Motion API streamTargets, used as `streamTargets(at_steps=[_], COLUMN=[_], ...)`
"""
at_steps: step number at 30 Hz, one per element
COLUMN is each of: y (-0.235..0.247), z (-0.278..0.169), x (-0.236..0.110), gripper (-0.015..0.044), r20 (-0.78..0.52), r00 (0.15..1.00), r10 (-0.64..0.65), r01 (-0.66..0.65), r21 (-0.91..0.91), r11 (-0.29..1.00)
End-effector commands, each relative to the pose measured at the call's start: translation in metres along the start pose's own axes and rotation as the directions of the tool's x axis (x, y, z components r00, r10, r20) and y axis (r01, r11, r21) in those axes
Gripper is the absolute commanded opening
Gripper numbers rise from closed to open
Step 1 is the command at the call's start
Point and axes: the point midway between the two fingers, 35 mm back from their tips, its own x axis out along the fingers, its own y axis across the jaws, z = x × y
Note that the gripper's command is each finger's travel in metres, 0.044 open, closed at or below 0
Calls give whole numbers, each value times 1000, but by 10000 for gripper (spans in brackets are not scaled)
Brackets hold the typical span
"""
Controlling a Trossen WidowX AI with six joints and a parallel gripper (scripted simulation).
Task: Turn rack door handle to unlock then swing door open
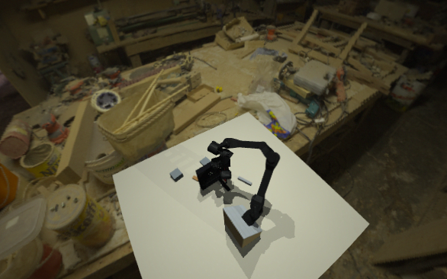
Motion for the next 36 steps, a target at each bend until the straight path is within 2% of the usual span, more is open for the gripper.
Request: streamTargets(at_steps=[1,6,12,20,28,36], y=[0,0,0,0,0,0], z=[0,0,0,0,0,0], x=[0,0,0,0,0,0], gripper=[294,294,294,294,84,31], r20=[3,3,3,3,3,3], r00=[1000,1000,1000,1000,1000,1000], r10=[1,1,1,1,1,1], r01=[0,0,1,1,1,1], r21=[-215,-448,-684,-707,-707,-707], r11=[977,894,730,707,707,707])
